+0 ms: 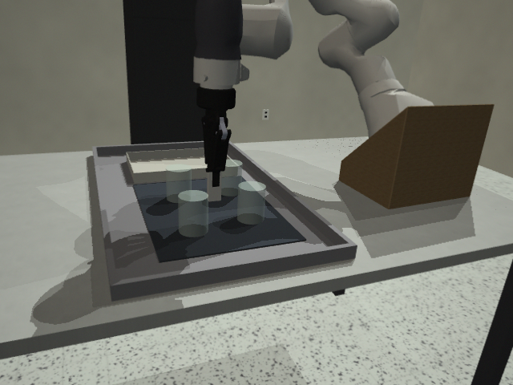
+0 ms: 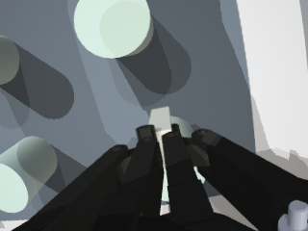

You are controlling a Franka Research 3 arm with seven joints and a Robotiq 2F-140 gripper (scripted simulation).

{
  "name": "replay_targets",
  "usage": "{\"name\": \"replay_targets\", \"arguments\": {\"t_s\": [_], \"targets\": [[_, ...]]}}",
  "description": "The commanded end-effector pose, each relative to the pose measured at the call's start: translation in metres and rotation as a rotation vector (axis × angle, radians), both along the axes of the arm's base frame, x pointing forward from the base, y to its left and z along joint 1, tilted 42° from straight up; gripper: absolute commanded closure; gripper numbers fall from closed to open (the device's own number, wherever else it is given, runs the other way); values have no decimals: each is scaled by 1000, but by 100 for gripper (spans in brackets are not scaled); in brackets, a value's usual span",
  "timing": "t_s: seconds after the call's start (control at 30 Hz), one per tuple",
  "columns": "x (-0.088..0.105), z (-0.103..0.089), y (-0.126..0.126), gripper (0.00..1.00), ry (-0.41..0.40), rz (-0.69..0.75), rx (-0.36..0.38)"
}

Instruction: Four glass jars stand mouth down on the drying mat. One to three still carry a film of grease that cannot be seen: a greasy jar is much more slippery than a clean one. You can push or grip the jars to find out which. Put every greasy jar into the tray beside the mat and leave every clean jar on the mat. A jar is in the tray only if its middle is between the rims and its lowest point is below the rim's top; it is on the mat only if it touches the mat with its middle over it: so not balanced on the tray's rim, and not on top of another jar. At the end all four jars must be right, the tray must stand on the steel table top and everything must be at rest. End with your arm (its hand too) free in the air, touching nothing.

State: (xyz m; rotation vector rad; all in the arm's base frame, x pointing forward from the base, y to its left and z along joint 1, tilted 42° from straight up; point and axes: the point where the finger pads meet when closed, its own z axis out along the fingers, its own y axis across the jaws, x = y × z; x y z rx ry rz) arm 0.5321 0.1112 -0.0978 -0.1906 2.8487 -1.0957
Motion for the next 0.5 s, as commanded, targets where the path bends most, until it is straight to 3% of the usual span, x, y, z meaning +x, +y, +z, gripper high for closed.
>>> {"name": "replay_targets", "arguments": {"t_s": [0.0,0.47], "targets": [[0,0,0,100,4,0,-1],[2,1,1,100,4,0,-1]]}}
